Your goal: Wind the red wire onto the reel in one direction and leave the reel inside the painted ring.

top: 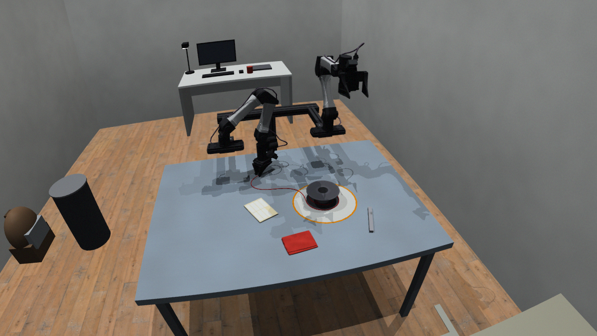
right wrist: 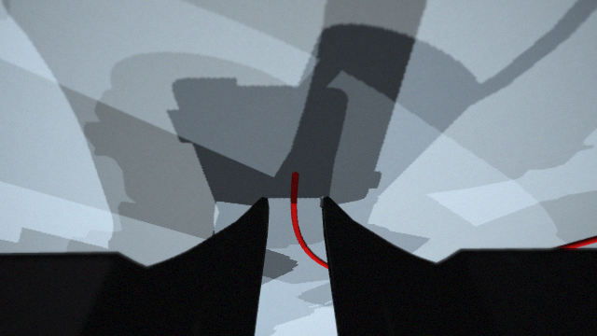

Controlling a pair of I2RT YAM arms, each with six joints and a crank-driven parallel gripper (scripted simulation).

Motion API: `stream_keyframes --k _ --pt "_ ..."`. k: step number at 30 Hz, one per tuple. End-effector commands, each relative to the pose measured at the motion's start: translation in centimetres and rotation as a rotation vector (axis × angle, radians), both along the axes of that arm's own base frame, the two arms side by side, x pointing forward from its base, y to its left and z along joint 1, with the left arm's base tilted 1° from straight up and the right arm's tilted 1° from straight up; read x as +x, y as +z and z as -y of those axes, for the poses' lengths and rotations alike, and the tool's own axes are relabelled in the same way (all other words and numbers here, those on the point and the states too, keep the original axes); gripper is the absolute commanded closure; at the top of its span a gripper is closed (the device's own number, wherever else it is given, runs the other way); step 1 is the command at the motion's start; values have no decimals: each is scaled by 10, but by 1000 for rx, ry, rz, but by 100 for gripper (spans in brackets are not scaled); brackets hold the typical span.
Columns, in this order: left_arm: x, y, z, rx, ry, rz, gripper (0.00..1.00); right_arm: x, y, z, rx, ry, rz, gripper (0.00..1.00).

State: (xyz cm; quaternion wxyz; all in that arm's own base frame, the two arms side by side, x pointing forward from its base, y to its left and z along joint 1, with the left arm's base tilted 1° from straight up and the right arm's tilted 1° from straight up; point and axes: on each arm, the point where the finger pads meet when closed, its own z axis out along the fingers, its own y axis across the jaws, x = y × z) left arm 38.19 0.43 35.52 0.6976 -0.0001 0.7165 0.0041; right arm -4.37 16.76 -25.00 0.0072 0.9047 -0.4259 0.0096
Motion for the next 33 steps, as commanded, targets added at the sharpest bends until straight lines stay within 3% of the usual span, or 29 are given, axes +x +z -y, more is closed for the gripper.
stream_keyframes --k 1,9,33 --pt "1 5 4 -6 -6 27 0 5 -5 2 13 -1 -2 70" --pt "1 5 4 -6 -6 27 0 7 -3 5 13 -1 -2 70" --pt "1 5 4 -6 -6 27 0 7 -3 5 13 -1 -2 97"
